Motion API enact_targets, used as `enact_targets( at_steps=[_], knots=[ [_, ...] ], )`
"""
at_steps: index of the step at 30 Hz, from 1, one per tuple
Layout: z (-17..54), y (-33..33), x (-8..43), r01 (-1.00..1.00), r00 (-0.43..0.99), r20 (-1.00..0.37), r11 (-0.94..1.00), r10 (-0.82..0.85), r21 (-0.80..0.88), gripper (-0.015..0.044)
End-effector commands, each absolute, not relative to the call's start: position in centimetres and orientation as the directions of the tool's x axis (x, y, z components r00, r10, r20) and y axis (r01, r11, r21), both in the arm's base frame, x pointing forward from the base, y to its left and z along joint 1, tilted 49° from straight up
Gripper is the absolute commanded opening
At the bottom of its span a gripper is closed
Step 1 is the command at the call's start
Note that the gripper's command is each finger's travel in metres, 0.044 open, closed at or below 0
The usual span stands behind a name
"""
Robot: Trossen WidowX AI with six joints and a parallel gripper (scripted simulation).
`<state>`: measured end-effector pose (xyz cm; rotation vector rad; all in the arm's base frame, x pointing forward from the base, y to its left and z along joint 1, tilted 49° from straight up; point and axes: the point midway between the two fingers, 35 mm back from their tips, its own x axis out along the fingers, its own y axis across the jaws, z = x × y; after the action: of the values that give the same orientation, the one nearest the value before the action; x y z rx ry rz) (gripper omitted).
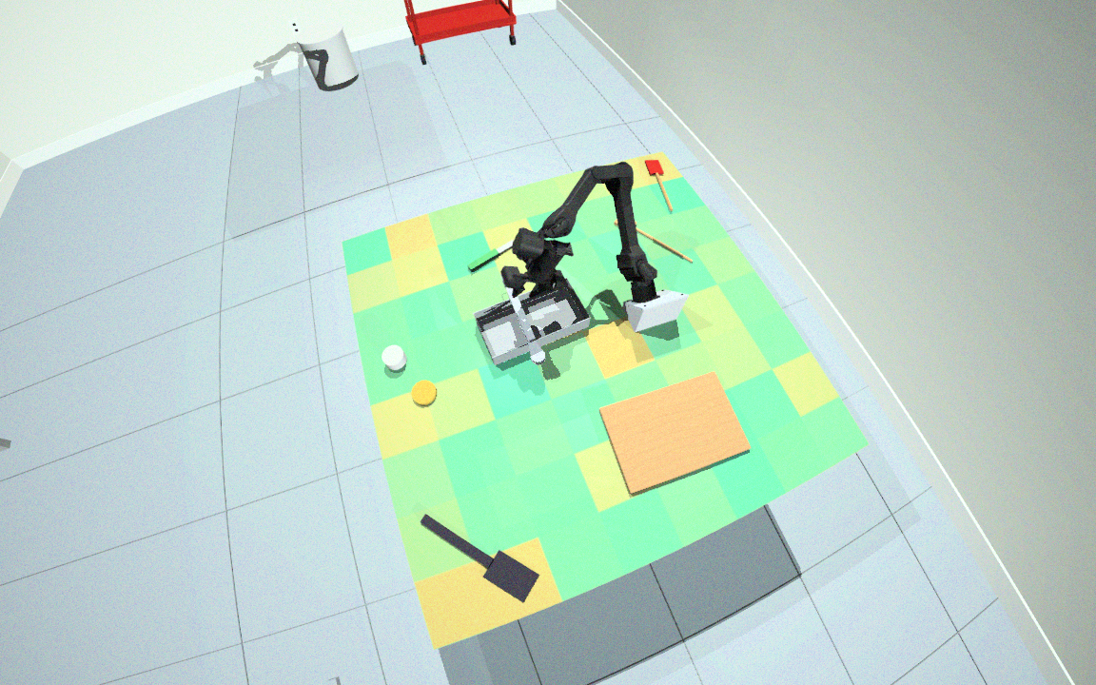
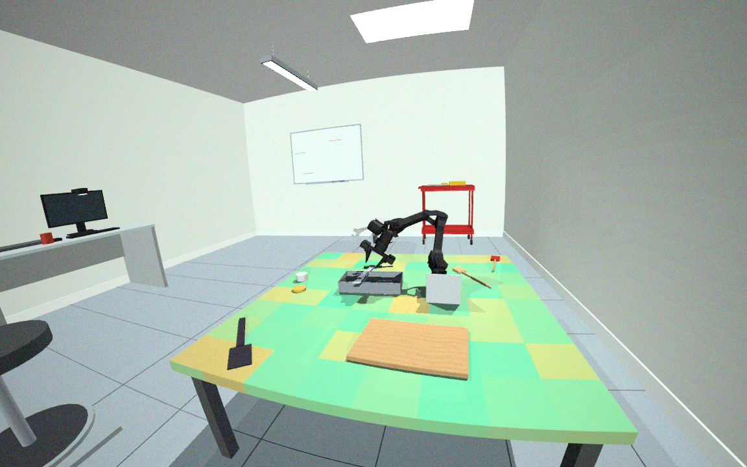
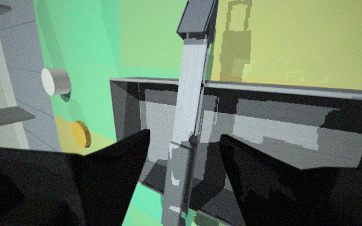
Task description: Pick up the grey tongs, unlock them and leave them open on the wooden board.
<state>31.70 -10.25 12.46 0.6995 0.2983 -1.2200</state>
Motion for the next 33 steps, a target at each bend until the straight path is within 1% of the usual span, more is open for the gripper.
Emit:
enact_targets(
  at_steps=[1,33],
  knots=[
    [12.4,-10.3,31.4,0.931,0.335,-0.569,0.172,-0.751,0.322,0.0260],
    [9.7,-13.6,33.2,0.931,0.334,-0.572,0.168,-0.749,0.323,0.0260]
  ],
)
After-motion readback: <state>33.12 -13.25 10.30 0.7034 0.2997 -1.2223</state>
